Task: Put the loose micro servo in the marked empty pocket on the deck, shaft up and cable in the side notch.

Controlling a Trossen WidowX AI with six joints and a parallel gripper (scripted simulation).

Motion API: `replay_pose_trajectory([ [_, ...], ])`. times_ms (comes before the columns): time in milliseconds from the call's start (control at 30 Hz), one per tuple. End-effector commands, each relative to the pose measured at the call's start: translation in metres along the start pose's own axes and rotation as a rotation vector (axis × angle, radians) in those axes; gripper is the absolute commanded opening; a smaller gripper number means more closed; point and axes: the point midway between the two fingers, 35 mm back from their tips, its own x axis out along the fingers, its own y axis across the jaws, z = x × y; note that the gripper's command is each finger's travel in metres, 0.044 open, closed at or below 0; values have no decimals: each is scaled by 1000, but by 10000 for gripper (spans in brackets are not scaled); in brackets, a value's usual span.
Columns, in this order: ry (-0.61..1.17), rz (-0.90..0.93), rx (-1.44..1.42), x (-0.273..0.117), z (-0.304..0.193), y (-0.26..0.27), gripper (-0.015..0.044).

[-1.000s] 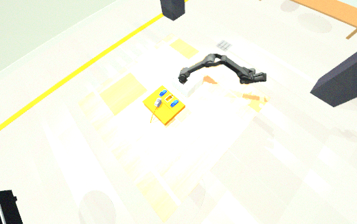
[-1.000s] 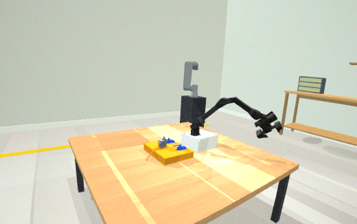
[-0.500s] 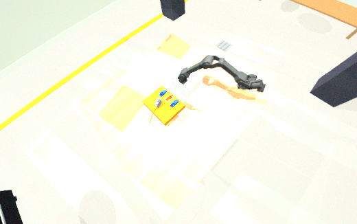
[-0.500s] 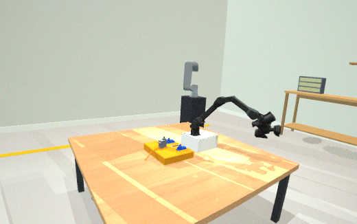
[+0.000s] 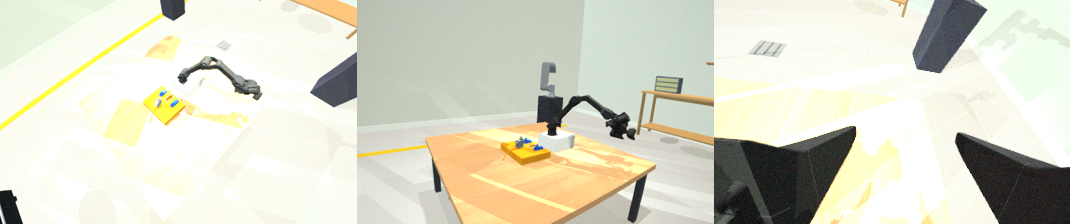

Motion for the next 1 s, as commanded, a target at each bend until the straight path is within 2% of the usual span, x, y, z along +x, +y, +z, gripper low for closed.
replay_pose_trajectory([
  [0, 35, -45, 121, -20, -14, -11, 440],
  [967, 136, -326, 1024, -151, -128, -41, 440],
])
